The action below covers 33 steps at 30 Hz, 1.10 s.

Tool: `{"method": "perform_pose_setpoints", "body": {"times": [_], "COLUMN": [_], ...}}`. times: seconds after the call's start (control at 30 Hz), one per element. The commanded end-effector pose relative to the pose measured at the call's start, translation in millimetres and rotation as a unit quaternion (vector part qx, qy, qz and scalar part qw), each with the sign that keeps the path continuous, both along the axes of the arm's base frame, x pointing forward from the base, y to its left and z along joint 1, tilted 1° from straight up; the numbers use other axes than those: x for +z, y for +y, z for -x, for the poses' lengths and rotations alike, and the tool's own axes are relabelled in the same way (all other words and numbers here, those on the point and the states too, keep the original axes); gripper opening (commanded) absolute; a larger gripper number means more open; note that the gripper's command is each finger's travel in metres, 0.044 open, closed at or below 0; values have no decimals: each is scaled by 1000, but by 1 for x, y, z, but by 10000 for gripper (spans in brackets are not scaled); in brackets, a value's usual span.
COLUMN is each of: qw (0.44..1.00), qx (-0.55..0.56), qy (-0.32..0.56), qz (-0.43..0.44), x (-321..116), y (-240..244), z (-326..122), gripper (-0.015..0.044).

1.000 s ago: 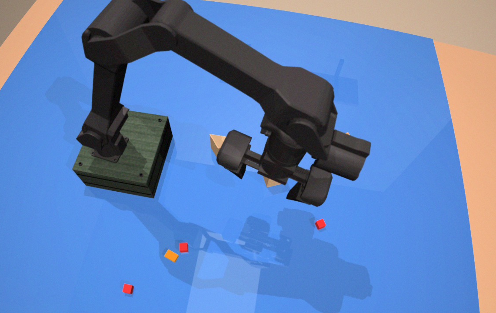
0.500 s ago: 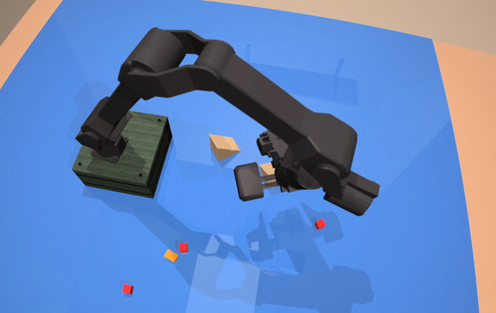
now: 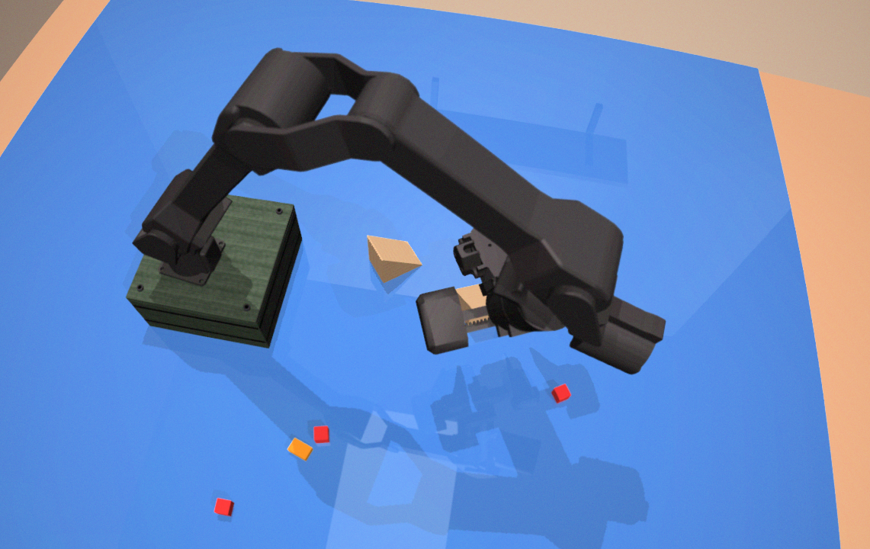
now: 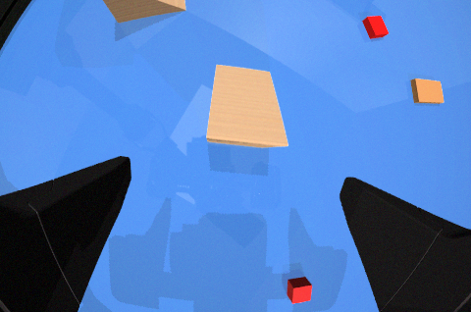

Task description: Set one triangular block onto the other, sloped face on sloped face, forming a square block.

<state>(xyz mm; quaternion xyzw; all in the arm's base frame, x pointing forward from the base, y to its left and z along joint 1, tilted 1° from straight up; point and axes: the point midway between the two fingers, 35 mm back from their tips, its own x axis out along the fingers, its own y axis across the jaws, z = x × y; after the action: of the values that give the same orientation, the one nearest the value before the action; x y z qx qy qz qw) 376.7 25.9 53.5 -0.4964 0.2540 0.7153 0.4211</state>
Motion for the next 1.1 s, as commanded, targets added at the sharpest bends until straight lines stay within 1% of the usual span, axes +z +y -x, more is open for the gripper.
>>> {"method": "perform_pose_setpoints", "body": {"times": [0.0, 1.07], "qw": [1000, 1000], "qx": [-3, -3], "qy": [10, 11], "qz": [-3, -4], "x": [-11, -58], "y": [4, 26], "z": [3, 7], "gripper": [440, 440]}}
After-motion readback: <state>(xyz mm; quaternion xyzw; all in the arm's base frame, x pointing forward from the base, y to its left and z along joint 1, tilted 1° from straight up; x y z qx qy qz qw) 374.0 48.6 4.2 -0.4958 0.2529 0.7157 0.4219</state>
